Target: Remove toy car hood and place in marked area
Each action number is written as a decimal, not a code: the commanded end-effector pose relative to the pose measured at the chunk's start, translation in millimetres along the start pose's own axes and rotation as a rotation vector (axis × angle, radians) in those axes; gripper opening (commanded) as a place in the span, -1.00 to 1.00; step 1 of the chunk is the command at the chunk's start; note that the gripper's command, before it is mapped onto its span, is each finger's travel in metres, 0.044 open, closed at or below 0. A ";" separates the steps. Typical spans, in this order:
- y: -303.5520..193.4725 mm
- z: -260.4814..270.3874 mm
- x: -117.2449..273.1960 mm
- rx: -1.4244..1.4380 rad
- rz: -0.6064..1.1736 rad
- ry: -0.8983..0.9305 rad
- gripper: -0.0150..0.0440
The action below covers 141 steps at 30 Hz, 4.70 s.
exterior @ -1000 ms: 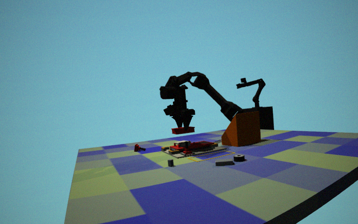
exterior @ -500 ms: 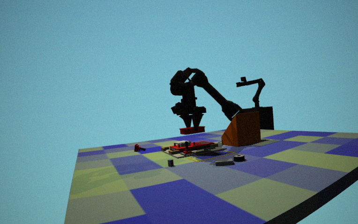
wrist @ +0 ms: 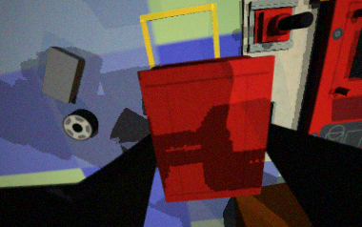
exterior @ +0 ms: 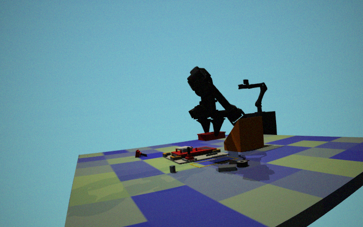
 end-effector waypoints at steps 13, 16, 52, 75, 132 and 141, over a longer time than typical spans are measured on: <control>2.1 7.0 -5.0 -0.018 -0.010 0.008 -0.49; 2.4 7.1 -7.9 -0.018 -0.010 0.008 -0.49; 3.7 7.3 -43.0 -0.018 -0.010 0.007 -0.49; 2.5 6.7 -65.0 -0.019 -0.010 0.005 -0.49; 1.8 6.2 -92.8 -0.024 -0.007 0.007 -0.22; 1.8 6.2 -92.8 -0.024 -0.007 0.007 0.58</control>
Point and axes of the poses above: the point midway between the two fingers, 35 mm back from their tips, its own x axis back along the fingers, its own z axis across the jaws, y = z × x, the point moved 6 cm from there along x, back along the fingers, and after that the axes turned 13 degrees about x, right-handed, at the moved point
